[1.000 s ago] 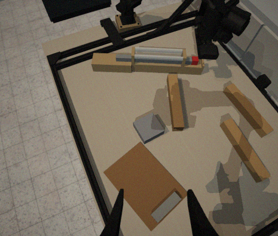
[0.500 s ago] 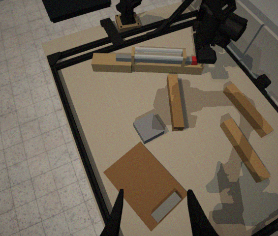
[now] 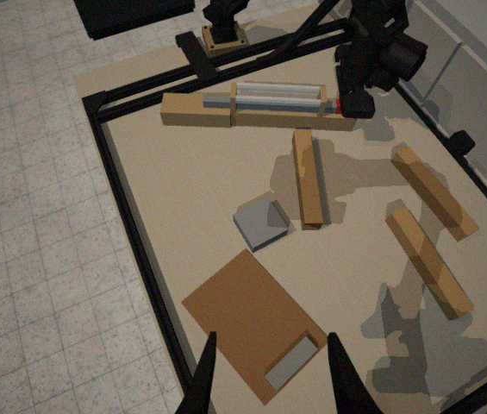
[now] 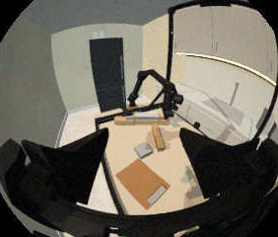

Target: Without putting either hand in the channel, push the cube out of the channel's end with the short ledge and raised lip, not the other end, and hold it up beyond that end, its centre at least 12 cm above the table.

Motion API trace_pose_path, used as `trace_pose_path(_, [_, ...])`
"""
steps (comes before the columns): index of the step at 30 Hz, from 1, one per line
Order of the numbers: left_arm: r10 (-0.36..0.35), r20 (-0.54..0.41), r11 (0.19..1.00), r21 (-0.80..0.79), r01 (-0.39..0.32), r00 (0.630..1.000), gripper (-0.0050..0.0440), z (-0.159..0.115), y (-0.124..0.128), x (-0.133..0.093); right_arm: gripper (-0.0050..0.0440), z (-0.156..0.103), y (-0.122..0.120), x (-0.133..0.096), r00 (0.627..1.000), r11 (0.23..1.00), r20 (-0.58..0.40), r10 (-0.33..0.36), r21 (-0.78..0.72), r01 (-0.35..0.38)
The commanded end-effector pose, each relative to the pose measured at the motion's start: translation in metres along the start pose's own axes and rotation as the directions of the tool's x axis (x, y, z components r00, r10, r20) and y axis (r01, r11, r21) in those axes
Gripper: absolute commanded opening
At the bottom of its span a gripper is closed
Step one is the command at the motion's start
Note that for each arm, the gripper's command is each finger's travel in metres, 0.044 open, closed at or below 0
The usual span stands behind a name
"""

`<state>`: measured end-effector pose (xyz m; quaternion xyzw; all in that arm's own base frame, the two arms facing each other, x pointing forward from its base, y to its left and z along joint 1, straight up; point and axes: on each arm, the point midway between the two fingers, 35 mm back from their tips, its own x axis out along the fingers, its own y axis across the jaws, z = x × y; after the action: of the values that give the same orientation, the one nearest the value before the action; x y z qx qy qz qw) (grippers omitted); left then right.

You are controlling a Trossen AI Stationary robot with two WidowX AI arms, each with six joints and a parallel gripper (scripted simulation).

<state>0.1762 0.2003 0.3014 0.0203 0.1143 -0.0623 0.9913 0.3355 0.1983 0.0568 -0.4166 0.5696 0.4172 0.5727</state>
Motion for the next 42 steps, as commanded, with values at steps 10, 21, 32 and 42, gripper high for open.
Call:
trace_pose_path(10, [-0.001, 0.003, 1.0, 0.001, 0.001, 1.0, 0.04, 0.001, 0.0, 0.0, 0.0132, 0.0, 0.0, 0.0, 1.0, 1.0, 0.0, 0.0, 0.0, 0.0])
trace_pose_path(21, [-0.001, 0.003, 1.0, 0.001, 0.001, 1.0, 0.04, 0.001, 0.0, 0.0, 0.006, 0.0, 0.0, 0.0, 1.0, 1.0, 0.0, 0.0, 0.0, 0.0])
trace_pose_path(32, [-0.001, 0.003, 1.0, 0.001, 0.001, 1.0, 0.04, 0.001, 0.0, 0.0, 0.006, -0.001, 0.0, -0.026, 1.0, 1.0, -0.003, 0.001, 0.003, -0.001])
trace_pose_path(42, [-0.001, 0.003, 1.0, 0.001, 0.001, 1.0, 0.04, 0.001, 0.0, 0.0, 0.006, -0.001, 0.001, -0.036, 1.0, 1.0, -0.004, 0.002, 0.004, -0.002])
